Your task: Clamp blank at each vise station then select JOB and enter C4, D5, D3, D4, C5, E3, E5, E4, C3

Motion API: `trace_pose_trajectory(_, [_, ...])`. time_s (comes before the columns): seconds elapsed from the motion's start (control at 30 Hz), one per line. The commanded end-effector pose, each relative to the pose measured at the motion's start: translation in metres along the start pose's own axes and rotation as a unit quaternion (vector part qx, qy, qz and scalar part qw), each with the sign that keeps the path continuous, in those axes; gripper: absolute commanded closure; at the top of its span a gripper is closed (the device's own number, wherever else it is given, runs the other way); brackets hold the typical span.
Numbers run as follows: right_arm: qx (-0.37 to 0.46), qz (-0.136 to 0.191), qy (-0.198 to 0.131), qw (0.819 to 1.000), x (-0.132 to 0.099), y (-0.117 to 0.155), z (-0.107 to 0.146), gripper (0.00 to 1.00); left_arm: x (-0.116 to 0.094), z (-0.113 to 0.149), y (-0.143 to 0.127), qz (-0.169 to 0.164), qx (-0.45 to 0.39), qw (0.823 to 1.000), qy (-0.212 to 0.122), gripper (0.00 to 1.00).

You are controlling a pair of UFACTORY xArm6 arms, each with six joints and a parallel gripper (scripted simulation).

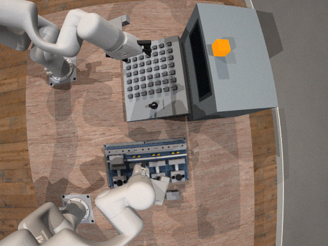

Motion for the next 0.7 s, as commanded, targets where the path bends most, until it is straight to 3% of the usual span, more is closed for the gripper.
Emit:
trace_pose_trajectory(0.0, [-0.034,-0.002,0.001,0.999,-0.001,-0.011,0.002,1.00,-0.002,0.000,0.002,0.002,0.000,1.000,-0.001,0.00])
trace_pose_trajectory(0.67, [-0.159,-0.002,0.001,0.987,0.001,-0.047,0.016,1.00,-0.002,0.000,0.002,0.002,0.000,1.000,-0.001,0.00])
Point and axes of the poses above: on each arm, the point where the finger pads meet when closed, its own x axis out along the fingers, its own y axis across the jaws, z = x × y, the point moved 2 cm from there along -x, back along the fingers, and after that the axes turned 5 degrees about -x, right-handed, at the moved point
